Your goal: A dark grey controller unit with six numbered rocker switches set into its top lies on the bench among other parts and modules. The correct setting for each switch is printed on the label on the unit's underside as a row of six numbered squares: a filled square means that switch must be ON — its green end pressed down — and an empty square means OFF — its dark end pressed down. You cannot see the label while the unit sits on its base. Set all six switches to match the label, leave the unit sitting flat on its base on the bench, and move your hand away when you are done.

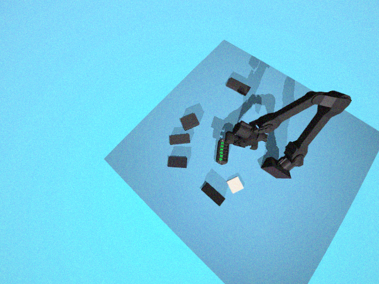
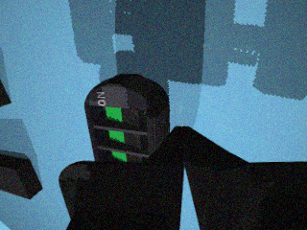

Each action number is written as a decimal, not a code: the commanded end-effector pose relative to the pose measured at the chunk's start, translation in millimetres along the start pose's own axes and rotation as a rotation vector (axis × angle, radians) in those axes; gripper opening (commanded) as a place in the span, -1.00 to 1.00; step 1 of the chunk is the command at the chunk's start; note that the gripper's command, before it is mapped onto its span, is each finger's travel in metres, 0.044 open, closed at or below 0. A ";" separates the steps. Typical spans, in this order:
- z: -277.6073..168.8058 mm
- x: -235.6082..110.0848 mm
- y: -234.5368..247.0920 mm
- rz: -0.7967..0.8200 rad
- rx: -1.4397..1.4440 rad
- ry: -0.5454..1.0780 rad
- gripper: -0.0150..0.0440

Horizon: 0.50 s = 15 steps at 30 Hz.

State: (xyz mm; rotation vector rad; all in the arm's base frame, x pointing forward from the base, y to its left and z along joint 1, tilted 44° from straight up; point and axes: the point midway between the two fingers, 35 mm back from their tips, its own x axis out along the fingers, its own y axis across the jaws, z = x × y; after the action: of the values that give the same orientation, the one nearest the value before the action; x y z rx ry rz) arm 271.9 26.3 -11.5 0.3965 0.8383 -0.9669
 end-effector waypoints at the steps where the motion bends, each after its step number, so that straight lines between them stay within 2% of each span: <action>1: -3.3 -0.5 2.6 -0.009 0.000 0.004 -0.49; 15: -78.7 -12.2 46.8 -0.219 -0.047 0.041 -0.49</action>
State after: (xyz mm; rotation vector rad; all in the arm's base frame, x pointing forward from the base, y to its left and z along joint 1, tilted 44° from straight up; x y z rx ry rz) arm 273.4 95.1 -47.5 0.2949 0.9539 -1.1028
